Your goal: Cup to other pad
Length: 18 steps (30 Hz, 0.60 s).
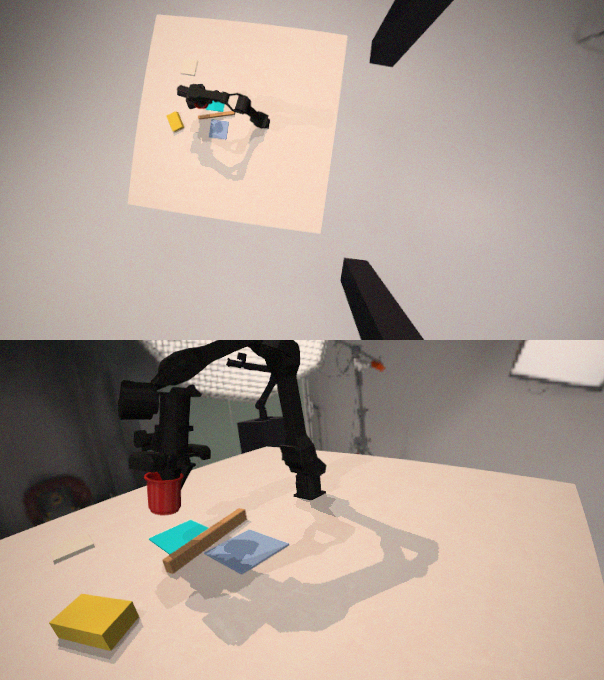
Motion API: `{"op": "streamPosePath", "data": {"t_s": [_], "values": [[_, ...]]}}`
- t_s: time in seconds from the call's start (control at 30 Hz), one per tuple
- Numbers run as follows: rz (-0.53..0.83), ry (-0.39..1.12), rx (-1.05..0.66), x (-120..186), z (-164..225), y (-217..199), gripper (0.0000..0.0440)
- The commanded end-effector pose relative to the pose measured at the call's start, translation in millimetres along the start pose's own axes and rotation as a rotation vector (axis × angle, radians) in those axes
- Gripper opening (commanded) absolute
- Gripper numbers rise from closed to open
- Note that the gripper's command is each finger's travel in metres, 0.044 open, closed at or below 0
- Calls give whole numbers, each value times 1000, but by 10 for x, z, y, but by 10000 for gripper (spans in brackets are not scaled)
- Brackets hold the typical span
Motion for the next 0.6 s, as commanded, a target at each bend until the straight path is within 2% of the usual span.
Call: {"op": "streamPosePath", "data": {"t_s": [0.0, 0.57], "values": [[10, -10, -14, -104, -66, -69, 0], [30, -16, -71, -549, -80, -302, 2]]}}
Point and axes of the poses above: the point midway between the two fingers, 35 mm back from their tips, its own x axis back along the fingers, its own y axis across the jaws, z = x × y, the point moved 8 cm from there along x, back along the fingers, and after that the axes turned 8 degrees about x, right-handed, at the moved point
